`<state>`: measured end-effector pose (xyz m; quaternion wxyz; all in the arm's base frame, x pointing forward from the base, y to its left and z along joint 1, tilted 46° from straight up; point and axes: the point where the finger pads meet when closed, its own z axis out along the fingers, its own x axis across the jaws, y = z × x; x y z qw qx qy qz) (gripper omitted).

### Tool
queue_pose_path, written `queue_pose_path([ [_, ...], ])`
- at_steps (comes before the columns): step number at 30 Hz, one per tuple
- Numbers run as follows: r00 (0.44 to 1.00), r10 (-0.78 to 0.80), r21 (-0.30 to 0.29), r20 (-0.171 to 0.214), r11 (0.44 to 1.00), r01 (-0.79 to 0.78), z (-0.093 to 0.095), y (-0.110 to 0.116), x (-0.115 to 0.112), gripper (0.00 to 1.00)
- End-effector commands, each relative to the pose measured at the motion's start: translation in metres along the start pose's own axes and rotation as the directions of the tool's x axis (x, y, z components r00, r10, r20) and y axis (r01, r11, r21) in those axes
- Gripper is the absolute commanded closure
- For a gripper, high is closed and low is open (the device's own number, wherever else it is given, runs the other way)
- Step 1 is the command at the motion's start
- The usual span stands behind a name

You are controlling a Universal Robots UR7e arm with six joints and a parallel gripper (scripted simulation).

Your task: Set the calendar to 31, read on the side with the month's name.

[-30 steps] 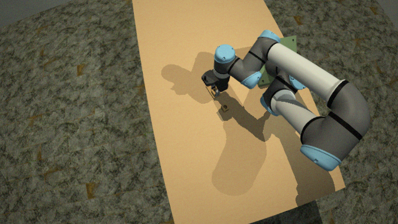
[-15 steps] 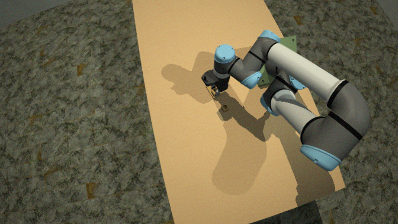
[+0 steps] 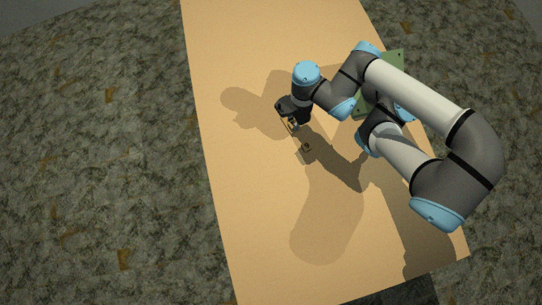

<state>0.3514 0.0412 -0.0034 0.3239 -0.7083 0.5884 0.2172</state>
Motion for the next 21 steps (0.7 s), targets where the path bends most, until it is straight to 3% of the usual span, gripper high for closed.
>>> queue_pose_path([
  [1,1.000,0.001,-0.001,0.003,1.000,-0.001,0.0015,0.0008,-0.0010,0.40],
  [8,1.000,0.001,-0.001,0.003,1.000,-0.001,0.0015,0.0008,-0.0010,0.40],
  [12,1.000,0.001,-0.001,0.003,1.000,-0.001,0.0015,0.0008,-0.0010,0.28],
  [17,1.000,0.001,-0.001,0.003,1.000,-0.001,0.0015,0.0008,-0.0010,0.22],
  [18,1.000,0.001,-0.001,0.003,1.000,-0.001,0.0015,0.0008,-0.0010,0.16],
  [21,1.000,0.001,-0.001,0.003,1.000,-0.001,0.0015,0.0008,-0.0010,0.16],
])
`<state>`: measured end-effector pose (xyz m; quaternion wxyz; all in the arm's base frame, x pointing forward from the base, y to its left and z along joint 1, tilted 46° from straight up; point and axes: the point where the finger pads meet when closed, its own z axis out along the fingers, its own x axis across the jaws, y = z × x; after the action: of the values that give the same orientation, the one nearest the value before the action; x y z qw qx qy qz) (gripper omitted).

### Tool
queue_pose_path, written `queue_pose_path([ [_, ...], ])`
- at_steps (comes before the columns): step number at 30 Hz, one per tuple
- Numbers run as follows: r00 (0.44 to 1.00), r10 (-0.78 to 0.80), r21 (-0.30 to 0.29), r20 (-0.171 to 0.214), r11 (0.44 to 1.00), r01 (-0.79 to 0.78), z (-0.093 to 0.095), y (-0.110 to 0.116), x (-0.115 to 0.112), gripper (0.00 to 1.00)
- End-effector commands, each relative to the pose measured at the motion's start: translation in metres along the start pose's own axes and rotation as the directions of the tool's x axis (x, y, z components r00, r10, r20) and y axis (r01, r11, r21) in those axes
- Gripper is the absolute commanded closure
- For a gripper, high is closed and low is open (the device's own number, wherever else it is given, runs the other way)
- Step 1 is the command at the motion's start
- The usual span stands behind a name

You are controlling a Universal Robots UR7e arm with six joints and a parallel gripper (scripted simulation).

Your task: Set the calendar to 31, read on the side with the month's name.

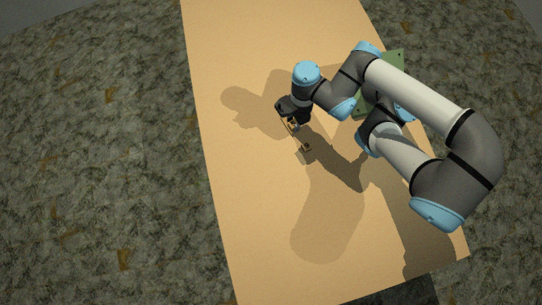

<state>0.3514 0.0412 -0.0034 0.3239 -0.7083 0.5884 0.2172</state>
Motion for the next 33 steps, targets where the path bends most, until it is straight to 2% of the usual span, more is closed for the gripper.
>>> queue_pose_path([
  [1,1.000,0.001,-0.001,0.003,1.000,-0.001,0.001,0.001,-0.001,0.16],
  [2,1.000,0.001,-0.001,0.003,1.000,-0.001,0.001,0.001,-0.001,0.10],
  [12,1.000,0.001,-0.001,0.002,1.000,-0.001,0.001,0.001,-0.001,0.10],
  [19,1.000,-0.001,0.002,-0.003,1.000,0.001,-0.008,-0.001,0.001,0.10],
  [24,1.000,-0.001,0.002,-0.003,1.000,0.001,-0.027,-0.001,0.001,0.10],
  [33,1.000,-0.001,0.002,-0.004,1.000,0.001,-0.075,-0.001,0.001,0.10],
])
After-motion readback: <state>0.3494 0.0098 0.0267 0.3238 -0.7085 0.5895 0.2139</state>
